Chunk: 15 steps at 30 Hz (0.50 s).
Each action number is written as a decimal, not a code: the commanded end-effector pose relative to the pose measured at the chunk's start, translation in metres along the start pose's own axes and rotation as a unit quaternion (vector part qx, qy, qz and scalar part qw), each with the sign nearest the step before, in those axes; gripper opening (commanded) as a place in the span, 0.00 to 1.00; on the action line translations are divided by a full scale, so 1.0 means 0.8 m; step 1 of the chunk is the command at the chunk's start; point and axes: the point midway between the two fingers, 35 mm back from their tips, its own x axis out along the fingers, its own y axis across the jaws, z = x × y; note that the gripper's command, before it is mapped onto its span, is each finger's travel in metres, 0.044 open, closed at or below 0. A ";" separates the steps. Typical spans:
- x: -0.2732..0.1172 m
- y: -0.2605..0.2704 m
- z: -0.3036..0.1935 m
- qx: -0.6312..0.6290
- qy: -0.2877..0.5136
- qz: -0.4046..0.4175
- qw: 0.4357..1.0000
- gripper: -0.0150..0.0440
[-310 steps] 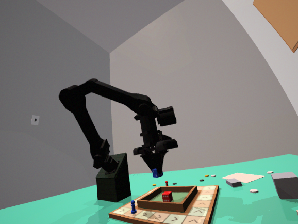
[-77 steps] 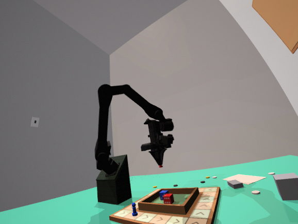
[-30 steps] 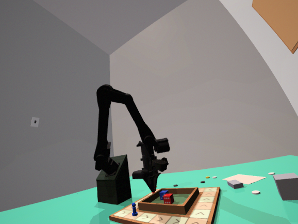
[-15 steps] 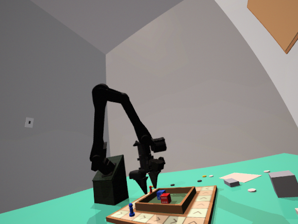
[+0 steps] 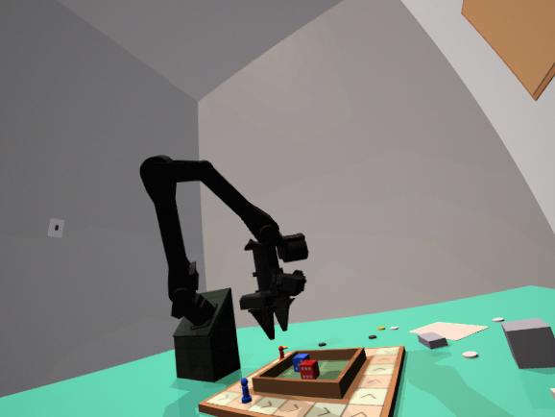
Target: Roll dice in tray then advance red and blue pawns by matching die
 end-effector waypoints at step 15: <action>-0.008 -0.201 0.011 -0.282 0.006 -0.018 0.959 0.59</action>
